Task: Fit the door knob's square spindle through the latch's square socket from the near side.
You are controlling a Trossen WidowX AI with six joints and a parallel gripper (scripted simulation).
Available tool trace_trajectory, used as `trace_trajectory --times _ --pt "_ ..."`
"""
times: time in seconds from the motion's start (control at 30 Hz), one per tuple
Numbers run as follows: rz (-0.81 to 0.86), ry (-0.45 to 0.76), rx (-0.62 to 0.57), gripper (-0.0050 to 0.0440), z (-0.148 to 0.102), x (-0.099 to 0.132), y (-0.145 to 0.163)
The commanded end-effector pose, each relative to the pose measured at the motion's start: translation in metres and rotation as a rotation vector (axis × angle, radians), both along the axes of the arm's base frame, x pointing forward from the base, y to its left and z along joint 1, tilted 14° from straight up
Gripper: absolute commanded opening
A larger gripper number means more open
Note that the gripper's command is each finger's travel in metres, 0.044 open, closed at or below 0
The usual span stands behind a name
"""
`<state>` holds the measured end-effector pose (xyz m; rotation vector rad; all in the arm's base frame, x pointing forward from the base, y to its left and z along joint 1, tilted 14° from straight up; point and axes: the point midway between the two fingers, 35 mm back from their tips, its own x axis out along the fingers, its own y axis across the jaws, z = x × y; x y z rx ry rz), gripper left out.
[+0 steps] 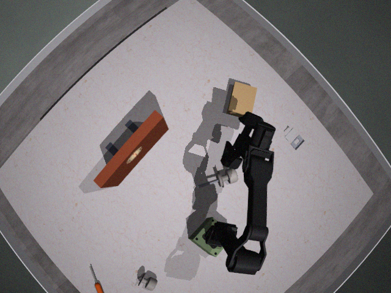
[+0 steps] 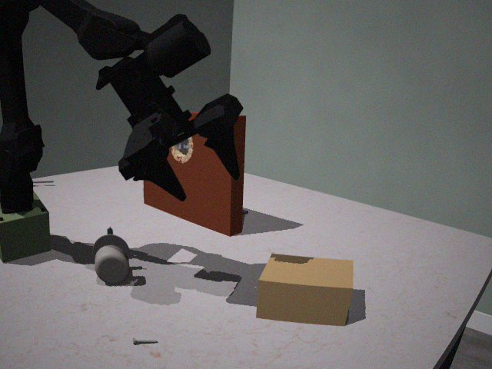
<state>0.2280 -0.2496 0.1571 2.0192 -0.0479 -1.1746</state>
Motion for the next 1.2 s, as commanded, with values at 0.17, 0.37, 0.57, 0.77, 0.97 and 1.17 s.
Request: trace_trajectory --times 0.17,0.37,0.57,0.77,0.97,1.17 --pt "0.267 0.315 -0.149 0.044 -0.043 -0.076 0.049" --pt "0.472 0.481 -0.216 0.044 -0.069 -0.108 0.076" --pt "0.473 0.483 -0.216 0.044 -0.069 -0.108 0.076" --pt "0.463 0.478 -0.215 0.0368 -0.067 -0.106 0.074" --pt "0.463 0.478 -0.215 0.0224 -0.067 -0.106 0.074" --pt "0.463 0.478 -0.215 0.0128 -0.067 -0.106 0.074"
